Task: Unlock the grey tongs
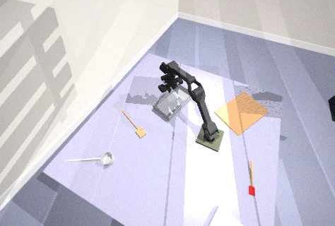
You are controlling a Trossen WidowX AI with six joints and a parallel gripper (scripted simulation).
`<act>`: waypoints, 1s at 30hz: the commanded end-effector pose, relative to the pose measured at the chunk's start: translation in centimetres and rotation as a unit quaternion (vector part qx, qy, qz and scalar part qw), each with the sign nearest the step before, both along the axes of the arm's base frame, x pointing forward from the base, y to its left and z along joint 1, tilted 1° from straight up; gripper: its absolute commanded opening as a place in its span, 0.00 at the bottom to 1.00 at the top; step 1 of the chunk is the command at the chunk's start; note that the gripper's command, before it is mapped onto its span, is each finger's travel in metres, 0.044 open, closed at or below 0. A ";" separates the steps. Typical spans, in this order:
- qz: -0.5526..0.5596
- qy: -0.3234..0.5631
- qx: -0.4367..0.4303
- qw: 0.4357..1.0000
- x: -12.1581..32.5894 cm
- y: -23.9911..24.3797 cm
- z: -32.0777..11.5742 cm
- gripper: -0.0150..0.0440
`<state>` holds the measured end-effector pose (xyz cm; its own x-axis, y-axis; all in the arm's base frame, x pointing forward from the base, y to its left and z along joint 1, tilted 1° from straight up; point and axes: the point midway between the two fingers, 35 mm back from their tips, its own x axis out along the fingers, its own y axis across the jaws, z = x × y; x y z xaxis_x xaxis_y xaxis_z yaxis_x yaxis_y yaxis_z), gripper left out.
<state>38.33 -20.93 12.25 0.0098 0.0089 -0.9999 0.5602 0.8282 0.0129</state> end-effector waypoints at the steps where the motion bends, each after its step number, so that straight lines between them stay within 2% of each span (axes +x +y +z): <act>1: -0.027 -0.004 -0.004 1.000 -1.7 -2.1 0.9 0.00; 15: -0.147 -0.004 -0.009 0.989 -8.9 -9.6 2.6 0.00; 30: -0.268 -0.002 -0.012 0.963 -18.2 -15.1 4.3 0.00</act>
<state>21.75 -35.39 15.72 0.0072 -0.0072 -0.9999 0.8930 0.4501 0.0032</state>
